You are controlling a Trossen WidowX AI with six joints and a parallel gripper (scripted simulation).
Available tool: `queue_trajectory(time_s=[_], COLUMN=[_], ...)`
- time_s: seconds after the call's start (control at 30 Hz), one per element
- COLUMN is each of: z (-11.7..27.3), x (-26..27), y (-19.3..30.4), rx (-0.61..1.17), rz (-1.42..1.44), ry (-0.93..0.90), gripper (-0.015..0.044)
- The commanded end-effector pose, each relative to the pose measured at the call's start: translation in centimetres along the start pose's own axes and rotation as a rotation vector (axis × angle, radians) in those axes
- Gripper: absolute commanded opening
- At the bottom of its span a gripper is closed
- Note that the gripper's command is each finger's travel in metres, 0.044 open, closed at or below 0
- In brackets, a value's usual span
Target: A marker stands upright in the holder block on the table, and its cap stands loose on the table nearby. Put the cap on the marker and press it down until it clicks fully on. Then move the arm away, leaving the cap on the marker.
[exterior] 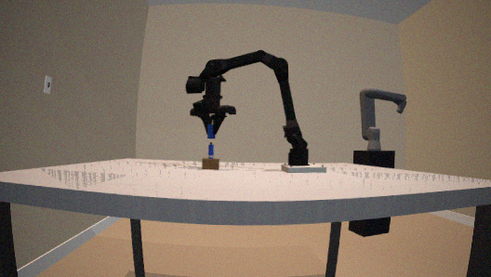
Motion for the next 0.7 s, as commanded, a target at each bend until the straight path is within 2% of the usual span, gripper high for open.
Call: queue_trajectory(time_s=[0.0,0.67], z=[-0.4,-3.6], x=[0.0,-0.1], y=[0.0,0.0], rx=[0.001,0.001], rz=[0.006,0.006], ry=[-0.001,0.0], gripper=[0.0,0.0])
Point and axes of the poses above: the point midway between the two fingers, 35 mm back from their tips, its own z axis back along the fingers, its own x axis across the jaws, y = z × x, the point moved 8 cm from there along z, back along the fingers, and after that the axes turned 13 degrees about z, right-handed, at the moved point
